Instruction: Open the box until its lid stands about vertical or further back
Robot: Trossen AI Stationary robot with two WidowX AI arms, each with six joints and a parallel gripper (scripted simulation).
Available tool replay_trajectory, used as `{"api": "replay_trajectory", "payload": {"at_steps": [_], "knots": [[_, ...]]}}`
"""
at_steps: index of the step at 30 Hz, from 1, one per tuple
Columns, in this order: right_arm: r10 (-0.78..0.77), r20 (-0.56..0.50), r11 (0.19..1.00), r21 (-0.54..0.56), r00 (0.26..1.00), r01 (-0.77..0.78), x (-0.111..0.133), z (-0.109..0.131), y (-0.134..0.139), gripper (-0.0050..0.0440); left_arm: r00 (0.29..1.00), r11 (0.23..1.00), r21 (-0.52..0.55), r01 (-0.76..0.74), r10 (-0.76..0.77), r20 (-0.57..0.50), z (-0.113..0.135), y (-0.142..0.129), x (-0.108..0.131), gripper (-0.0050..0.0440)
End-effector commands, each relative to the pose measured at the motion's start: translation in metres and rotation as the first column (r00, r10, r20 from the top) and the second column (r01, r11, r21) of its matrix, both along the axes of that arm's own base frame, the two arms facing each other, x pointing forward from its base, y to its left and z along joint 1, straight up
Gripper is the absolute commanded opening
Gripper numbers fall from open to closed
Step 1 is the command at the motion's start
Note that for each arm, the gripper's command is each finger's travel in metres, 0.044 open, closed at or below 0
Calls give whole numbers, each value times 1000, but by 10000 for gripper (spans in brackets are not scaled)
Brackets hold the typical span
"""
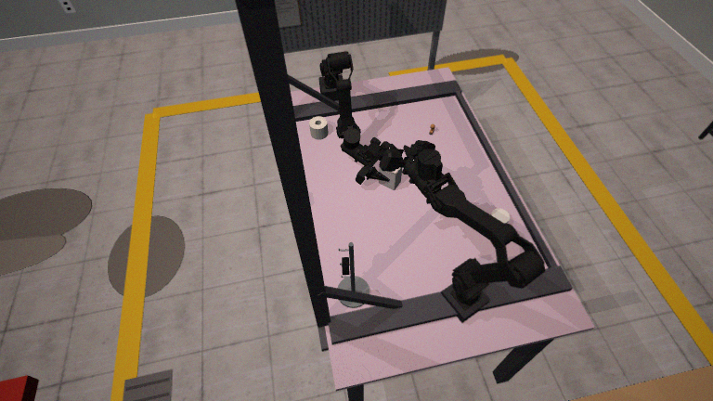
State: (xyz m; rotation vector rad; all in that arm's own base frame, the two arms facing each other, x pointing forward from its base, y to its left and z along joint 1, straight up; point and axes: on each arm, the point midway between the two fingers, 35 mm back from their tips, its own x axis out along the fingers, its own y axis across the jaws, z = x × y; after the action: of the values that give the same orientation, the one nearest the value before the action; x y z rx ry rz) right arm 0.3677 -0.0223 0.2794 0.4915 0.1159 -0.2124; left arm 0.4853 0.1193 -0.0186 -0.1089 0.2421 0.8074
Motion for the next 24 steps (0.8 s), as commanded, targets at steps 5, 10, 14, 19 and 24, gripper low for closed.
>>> {"api": "replay_trajectory", "payload": {"at_steps": [5,10,14,19,24], "knots": [[-244,-90,888,380,966,260,43,-34,-17,56,1000,1000,2,4,-4,22,10,0,5,239],[-408,-159,711,563,899,422,65,-67,-27,50,1000,1000,2,4,-4,22,10,0,5,239],[-494,-190,581,654,848,485,75,-84,-31,50,1000,1000,2,4,-4,22,10,0,5,239],[-646,-244,348,749,723,564,93,-123,-40,50,1000,1000,2,4,-4,22,10,0,5,239],[-758,-269,128,832,594,540,103,-157,-46,50,1000,1000,2,4,-4,22,10,0,5,239]]}}
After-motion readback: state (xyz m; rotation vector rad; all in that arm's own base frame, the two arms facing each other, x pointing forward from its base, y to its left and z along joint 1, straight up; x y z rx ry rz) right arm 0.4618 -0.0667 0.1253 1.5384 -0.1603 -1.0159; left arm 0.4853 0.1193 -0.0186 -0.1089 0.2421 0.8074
